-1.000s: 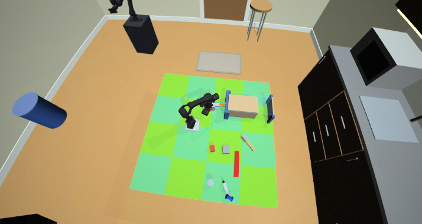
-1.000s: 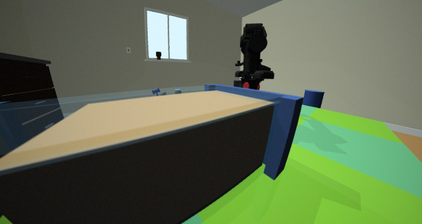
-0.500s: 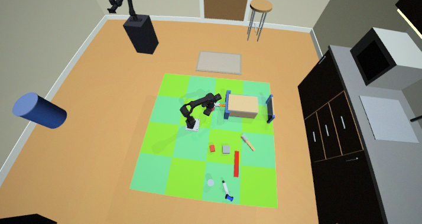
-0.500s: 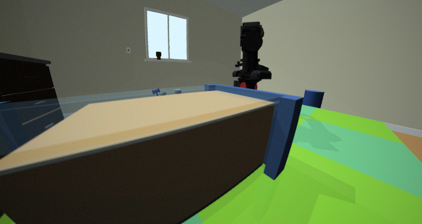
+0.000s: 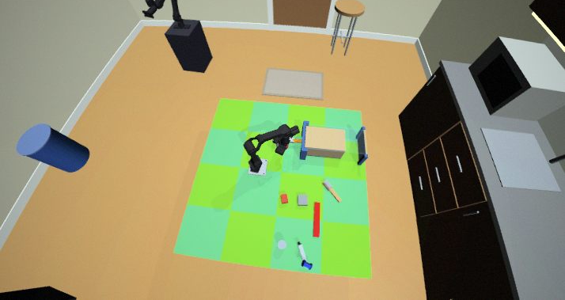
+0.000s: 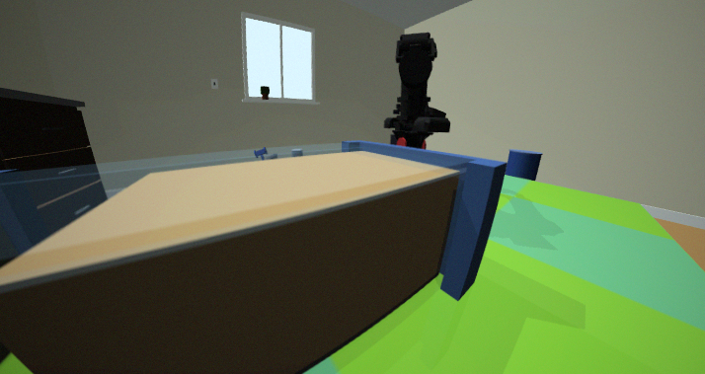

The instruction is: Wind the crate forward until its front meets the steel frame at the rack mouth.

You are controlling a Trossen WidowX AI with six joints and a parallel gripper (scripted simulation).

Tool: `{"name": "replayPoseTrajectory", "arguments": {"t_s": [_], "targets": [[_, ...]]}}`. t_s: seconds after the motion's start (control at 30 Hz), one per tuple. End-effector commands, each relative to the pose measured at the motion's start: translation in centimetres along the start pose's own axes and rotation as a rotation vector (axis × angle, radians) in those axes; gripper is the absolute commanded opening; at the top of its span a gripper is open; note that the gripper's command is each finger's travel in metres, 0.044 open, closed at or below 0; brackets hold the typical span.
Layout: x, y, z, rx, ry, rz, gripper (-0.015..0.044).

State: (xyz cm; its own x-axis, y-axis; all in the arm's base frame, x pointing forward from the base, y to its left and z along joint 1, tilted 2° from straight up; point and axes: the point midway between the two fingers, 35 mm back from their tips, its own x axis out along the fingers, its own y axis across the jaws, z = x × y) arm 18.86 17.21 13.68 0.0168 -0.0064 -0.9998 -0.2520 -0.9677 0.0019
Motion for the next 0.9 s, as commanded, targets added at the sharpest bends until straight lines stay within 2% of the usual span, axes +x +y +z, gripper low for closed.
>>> {"name": "replayPoseTrajectory", "arguments": {"t_s": [0.0,0.87], "targets": [[-0.2,-0.9,-1.1,0.0,0.023,-0.018,0.0],[-0.3,-3.2,-3.0,0.0,0.025,-0.02,0.0]]}}
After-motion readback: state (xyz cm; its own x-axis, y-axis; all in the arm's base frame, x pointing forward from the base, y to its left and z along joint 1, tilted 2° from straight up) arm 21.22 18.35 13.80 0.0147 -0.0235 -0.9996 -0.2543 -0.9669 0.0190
